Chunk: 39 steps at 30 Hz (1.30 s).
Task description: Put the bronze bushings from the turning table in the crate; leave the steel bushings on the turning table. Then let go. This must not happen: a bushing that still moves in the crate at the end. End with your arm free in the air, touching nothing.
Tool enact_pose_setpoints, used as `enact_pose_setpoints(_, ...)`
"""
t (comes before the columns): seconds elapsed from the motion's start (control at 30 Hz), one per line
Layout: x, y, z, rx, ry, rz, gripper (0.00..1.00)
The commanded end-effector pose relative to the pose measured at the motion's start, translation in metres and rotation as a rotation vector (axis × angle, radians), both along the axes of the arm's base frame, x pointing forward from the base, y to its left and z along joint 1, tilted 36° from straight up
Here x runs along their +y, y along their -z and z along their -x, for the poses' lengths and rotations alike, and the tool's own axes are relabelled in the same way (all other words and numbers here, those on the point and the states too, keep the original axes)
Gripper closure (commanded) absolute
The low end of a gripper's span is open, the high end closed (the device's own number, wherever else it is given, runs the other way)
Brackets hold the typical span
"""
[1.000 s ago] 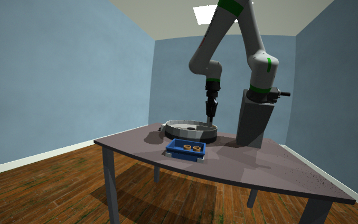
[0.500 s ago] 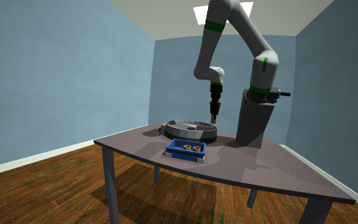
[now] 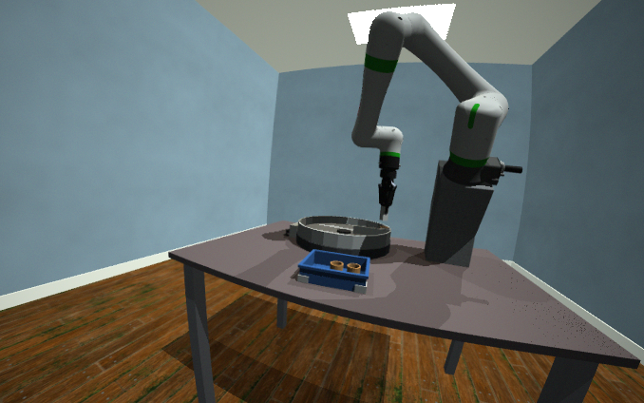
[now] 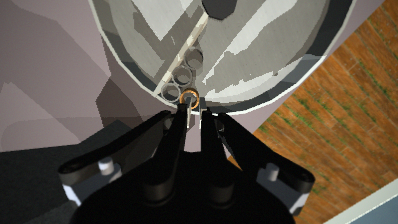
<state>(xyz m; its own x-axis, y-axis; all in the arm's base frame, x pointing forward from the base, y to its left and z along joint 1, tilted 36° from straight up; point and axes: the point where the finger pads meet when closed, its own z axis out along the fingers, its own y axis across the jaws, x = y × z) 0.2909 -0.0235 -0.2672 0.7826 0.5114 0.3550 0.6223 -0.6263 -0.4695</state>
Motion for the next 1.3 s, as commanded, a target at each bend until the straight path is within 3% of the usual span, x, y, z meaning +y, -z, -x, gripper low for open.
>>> enact_pose_setpoints(0.0,0.0,0.0,0.0,0.0,0.0,0.0,0.9)
enact_pose_setpoints(0.3,0.001,0.002,0.0,0.0,0.0,0.0,0.9)
enact_pose_setpoints(0.5,0.013,0.019,0.0,0.0,0.0,0.0,0.9)
enact_pose_setpoints(1.27,0.013,0.019,0.0,0.0,0.0,0.0,0.9)
